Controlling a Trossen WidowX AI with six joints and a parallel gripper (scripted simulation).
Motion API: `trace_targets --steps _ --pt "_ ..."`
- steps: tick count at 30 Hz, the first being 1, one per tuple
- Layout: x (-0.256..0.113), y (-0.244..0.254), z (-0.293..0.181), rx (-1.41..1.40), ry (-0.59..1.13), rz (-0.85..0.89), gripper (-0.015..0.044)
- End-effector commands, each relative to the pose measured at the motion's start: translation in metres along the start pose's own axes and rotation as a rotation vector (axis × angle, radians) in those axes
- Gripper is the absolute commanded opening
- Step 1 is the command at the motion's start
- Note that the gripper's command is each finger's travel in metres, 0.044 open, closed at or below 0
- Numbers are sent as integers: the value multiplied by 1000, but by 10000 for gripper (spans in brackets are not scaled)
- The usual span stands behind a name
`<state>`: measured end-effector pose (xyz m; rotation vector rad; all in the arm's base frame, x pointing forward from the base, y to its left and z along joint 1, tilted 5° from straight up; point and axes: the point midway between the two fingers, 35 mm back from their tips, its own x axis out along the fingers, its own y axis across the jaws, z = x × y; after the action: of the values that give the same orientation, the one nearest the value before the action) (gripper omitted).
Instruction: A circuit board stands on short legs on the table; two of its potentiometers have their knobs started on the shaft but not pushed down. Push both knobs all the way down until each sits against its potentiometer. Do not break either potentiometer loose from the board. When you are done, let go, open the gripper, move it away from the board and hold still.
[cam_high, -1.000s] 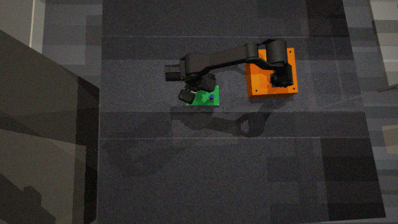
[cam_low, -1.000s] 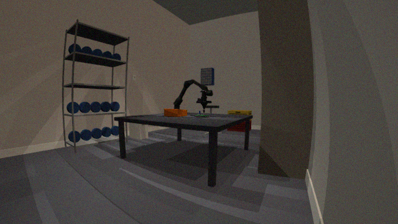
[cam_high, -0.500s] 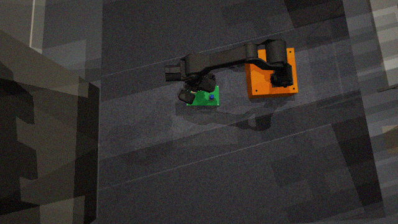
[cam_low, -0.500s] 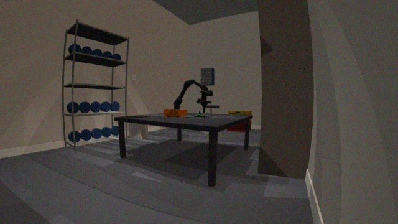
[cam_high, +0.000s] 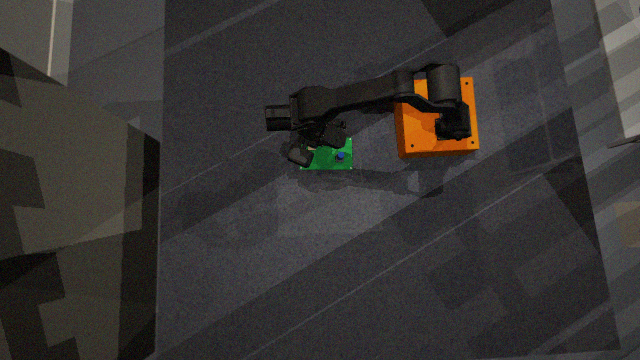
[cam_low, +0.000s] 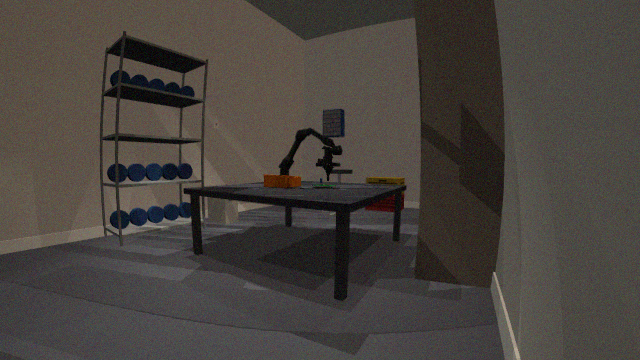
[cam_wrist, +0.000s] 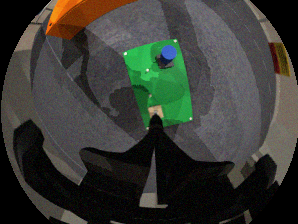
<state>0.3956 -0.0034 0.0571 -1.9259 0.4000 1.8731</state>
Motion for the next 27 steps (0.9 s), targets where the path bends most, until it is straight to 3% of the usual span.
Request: trace_targets --steps 1,27 --pt "0 0 0 -1 1 3 0" --pt "9 0 0 -1 1 3 0"
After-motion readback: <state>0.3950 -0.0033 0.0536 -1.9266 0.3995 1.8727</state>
